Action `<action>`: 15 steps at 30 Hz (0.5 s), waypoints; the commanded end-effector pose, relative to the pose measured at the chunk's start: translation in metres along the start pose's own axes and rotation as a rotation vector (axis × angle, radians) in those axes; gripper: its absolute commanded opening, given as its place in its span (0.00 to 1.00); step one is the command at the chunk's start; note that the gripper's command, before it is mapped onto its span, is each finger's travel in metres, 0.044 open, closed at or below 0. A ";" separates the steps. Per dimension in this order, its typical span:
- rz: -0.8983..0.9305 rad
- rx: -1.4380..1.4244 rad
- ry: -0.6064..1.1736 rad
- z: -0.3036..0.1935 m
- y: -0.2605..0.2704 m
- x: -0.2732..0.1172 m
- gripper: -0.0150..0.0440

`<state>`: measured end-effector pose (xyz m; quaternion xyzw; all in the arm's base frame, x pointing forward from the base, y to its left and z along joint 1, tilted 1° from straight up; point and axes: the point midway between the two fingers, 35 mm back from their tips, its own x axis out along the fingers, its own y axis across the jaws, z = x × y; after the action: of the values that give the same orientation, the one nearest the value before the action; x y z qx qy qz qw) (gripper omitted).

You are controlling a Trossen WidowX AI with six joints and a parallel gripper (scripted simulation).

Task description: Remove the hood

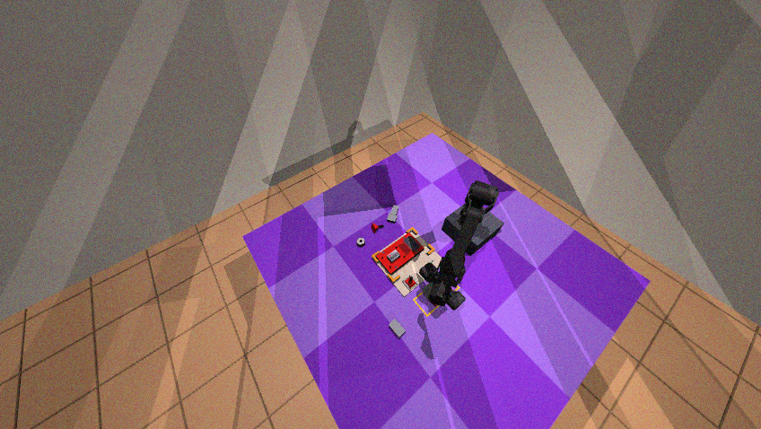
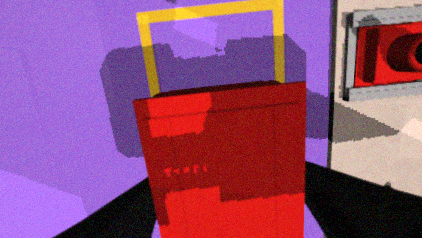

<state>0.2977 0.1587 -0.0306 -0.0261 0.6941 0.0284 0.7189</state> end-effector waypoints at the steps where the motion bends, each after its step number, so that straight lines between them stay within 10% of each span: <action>1: -0.005 0.001 0.007 -0.003 -0.001 0.003 0.25; 15: -0.005 0.001 0.007 -0.003 -0.001 0.008 0.25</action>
<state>0.2965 0.1580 -0.0367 -0.0268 0.6956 0.0276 0.7174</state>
